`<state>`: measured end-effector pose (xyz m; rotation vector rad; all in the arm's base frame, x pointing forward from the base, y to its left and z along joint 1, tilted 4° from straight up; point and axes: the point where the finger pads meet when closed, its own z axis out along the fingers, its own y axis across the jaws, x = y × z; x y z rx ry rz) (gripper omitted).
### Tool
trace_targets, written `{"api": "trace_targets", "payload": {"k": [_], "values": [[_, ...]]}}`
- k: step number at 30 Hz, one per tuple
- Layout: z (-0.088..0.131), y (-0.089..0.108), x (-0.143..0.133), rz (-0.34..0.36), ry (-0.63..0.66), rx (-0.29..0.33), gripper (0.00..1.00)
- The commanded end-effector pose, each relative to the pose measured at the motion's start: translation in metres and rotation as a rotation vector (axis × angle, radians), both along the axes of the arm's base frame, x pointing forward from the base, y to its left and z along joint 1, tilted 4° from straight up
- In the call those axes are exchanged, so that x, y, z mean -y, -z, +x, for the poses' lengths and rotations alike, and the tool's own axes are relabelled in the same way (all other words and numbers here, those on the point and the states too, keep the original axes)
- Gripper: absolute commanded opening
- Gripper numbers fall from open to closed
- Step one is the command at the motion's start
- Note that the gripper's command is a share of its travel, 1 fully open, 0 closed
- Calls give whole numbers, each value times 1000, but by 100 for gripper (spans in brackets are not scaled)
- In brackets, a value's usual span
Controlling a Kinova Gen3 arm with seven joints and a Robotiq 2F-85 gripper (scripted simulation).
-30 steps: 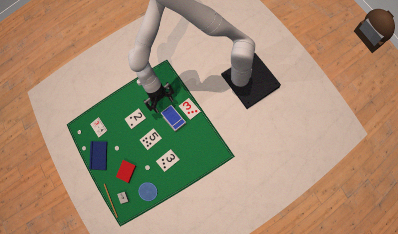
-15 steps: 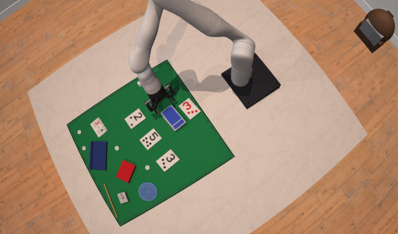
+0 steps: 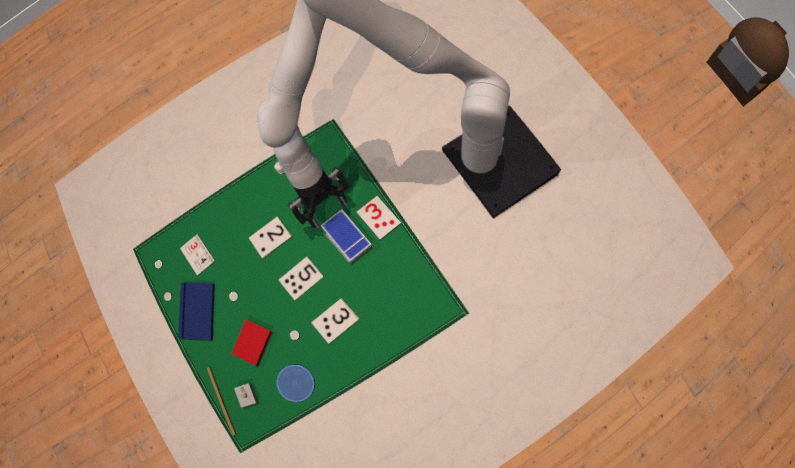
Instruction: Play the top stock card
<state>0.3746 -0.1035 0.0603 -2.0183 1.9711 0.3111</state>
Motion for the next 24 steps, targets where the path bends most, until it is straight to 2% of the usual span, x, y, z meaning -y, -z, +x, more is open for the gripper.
{"api": "trace_targets", "payload": {"k": [1,24], "values": [[0,-1,0,-1,0,1,85],[1,2,-1,-1,0,1,85]]}}
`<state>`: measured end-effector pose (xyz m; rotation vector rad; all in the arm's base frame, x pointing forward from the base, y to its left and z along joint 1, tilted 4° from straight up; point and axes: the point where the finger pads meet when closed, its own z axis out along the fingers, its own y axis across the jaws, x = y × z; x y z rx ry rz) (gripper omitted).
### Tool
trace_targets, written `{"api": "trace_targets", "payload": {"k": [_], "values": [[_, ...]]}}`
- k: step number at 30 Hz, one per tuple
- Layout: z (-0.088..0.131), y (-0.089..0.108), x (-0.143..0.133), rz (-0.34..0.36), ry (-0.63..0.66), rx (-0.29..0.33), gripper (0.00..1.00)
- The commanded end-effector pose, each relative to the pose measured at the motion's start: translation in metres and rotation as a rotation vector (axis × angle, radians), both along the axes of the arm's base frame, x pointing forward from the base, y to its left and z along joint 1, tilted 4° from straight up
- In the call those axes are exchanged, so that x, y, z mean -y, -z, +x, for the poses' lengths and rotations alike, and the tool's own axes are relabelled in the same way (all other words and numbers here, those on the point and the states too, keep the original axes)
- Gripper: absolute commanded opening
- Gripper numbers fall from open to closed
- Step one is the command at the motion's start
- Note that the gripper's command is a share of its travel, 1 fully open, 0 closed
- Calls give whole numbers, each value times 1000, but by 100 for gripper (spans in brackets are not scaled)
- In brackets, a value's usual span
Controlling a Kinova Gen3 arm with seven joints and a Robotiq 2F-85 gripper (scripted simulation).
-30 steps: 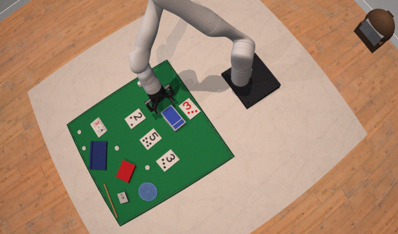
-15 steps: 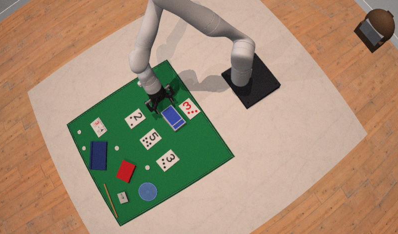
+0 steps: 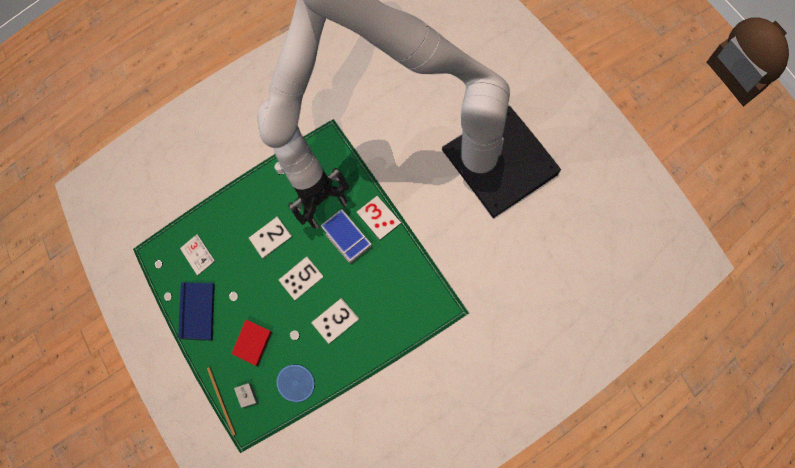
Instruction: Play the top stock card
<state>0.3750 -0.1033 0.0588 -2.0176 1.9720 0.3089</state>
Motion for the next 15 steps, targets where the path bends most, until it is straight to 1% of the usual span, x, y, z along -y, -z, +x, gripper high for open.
{"api": "trace_targets", "payload": {"k": [1,15], "values": [[0,1,-1,0,-1,0,85],[1,7,-3,0,-1,0,85]]}}
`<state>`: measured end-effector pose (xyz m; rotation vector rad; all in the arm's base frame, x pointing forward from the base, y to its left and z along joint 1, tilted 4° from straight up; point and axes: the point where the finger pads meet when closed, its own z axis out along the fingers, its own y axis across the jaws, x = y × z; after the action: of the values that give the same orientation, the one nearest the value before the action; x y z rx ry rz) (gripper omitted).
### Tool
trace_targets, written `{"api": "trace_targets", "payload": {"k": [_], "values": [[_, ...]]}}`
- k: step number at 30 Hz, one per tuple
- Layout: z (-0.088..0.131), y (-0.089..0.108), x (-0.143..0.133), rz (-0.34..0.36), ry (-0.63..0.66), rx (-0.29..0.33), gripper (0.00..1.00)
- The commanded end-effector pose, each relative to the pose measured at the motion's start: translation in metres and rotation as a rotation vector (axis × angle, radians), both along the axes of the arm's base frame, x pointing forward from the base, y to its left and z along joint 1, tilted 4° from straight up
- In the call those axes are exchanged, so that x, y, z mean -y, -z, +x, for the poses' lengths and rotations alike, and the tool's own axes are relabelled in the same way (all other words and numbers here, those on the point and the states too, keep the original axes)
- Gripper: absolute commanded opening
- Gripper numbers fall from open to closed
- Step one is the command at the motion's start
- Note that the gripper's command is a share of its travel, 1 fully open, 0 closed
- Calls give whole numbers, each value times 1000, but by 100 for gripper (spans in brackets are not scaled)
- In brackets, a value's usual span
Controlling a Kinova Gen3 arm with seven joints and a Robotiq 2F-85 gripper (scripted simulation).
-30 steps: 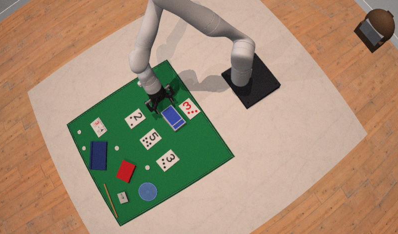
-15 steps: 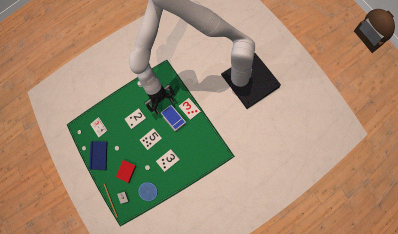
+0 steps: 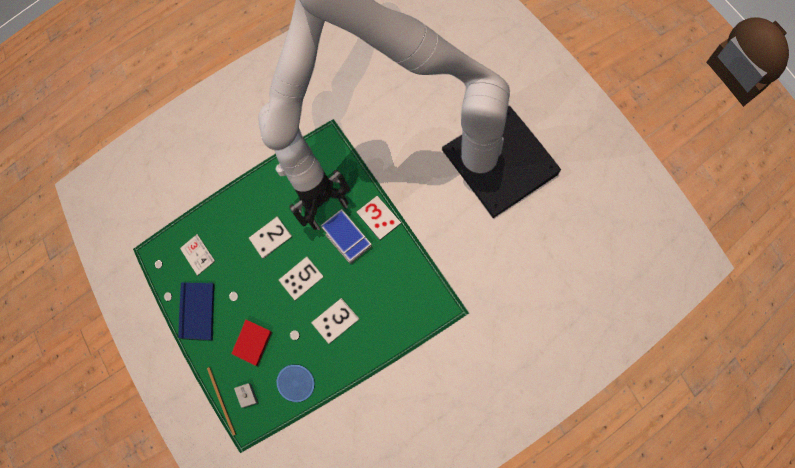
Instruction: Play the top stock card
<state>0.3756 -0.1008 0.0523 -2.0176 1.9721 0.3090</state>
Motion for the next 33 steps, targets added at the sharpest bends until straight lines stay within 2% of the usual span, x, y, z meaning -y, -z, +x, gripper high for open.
{"api": "trace_targets", "payload": {"k": [1,33], "values": [[0,0,-1,0,-1,0,85],[1,4,-1,0,-1,0,85]]}}
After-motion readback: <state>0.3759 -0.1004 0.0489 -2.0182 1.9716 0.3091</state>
